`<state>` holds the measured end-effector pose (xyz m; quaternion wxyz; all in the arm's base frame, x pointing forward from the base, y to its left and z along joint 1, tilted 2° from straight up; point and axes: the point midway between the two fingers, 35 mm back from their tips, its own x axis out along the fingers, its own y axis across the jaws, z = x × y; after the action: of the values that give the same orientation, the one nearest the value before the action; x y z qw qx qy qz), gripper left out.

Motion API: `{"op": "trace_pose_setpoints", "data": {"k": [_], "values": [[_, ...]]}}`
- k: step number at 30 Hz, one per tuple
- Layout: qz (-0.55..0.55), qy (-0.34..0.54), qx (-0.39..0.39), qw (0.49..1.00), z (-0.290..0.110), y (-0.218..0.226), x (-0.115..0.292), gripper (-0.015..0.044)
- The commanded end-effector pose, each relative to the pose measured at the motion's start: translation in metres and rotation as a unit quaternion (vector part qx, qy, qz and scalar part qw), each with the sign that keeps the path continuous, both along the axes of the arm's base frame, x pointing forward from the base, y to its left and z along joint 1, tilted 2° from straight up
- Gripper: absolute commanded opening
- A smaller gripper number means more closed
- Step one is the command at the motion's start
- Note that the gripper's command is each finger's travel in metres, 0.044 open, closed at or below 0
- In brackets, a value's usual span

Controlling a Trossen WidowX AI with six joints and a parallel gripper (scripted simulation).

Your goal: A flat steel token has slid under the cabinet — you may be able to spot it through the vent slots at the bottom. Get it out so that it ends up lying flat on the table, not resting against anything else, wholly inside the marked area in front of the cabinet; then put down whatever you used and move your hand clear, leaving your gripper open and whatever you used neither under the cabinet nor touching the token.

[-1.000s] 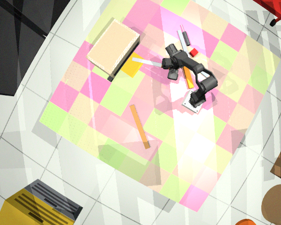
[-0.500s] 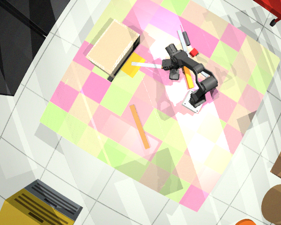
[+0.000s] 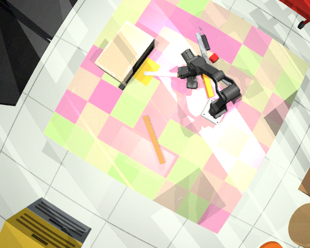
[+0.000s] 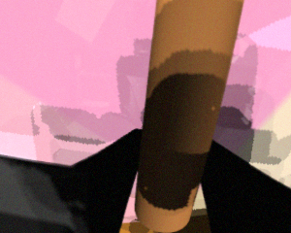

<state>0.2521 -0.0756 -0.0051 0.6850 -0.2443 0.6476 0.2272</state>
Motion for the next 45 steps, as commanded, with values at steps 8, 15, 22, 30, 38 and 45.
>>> {"op": "trace_pose_setpoints", "data": {"k": [8, 15, 22, 30, 38, 45], "values": [[0.006, -0.001, 0.002, 1.0, 0.001, 0.012, 0.002, 0.0], [0.008, -0.001, 0.002, 1.0, 0.001, 0.019, 0.004, 0.0], [0.01, -0.001, 0.002, 1.0, 0.001, 0.026, 0.005, 0.0], [0.011, -0.001, 0.002, 1.0, 0.001, 0.035, 0.006, 0.0], [0.012, -0.001, 0.003, 1.0, 0.001, 0.043, 0.007, 0.0], [0.012, -0.001, 0.003, 1.0, 0.001, 0.05, 0.008, 0.0]]}}
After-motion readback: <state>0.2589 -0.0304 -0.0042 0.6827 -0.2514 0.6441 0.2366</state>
